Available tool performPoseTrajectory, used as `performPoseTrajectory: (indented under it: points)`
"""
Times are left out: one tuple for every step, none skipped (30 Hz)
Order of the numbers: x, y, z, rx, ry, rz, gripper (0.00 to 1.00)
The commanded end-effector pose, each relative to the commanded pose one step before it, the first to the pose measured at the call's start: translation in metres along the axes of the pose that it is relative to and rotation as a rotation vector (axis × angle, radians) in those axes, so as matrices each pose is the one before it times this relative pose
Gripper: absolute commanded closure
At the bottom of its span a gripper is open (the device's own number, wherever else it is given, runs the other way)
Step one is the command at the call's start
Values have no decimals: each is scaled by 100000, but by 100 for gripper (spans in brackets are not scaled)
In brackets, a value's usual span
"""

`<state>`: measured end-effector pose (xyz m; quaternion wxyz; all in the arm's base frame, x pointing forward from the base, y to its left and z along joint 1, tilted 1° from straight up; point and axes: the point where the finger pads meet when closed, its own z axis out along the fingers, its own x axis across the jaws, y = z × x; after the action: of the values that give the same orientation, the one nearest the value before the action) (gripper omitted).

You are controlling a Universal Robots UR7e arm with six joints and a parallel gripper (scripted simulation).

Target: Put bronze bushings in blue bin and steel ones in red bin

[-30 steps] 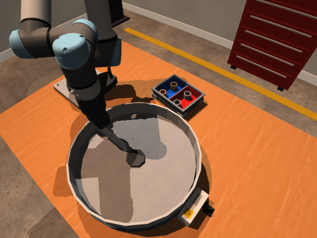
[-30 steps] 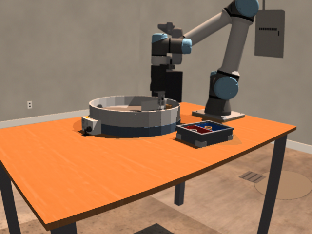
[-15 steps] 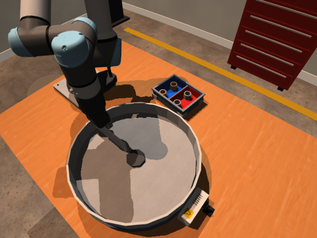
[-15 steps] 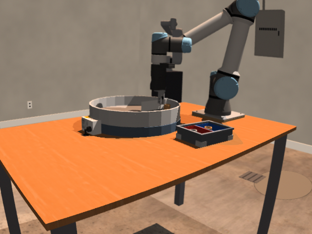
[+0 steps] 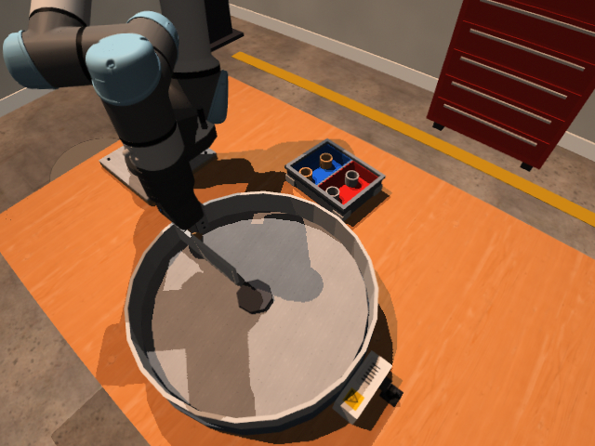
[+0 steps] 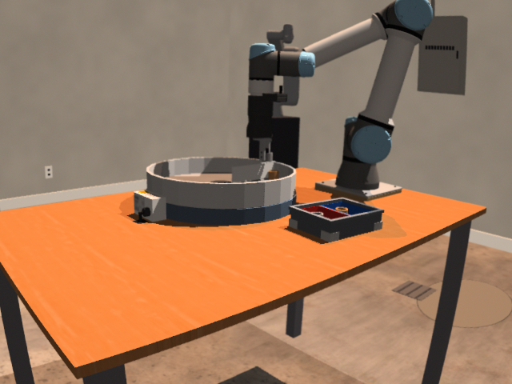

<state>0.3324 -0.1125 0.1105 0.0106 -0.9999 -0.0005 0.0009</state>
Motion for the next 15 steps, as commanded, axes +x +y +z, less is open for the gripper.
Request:
performPoseTrajectory:
  points:
    - [0,16,-994,-21,36,2,100]
    - [0,0,-481,0,0,0,100]
    - [0,0,-481,0,0,0,100]
    - [0,0,0,0,0,0,100]
    - [0,0,0,0,0,0,100]
    - [0,0,0,0,0,0,100]
    - [0,0,-481,0,0,0,100]
    - [0,0,-481,0,0,0,100]
    - [0,0,-481,0,0,0,100]
    - [0,0,-481,0,0,0,100]
    - [0,0,-481,0,0,0,100]
    - [0,0,0,0,0,0,100]
    - [0,0,0,0,0,0,100]
    - [0,0,0,0,0,0,100]
    - [0,0,0,0,0,0,100]
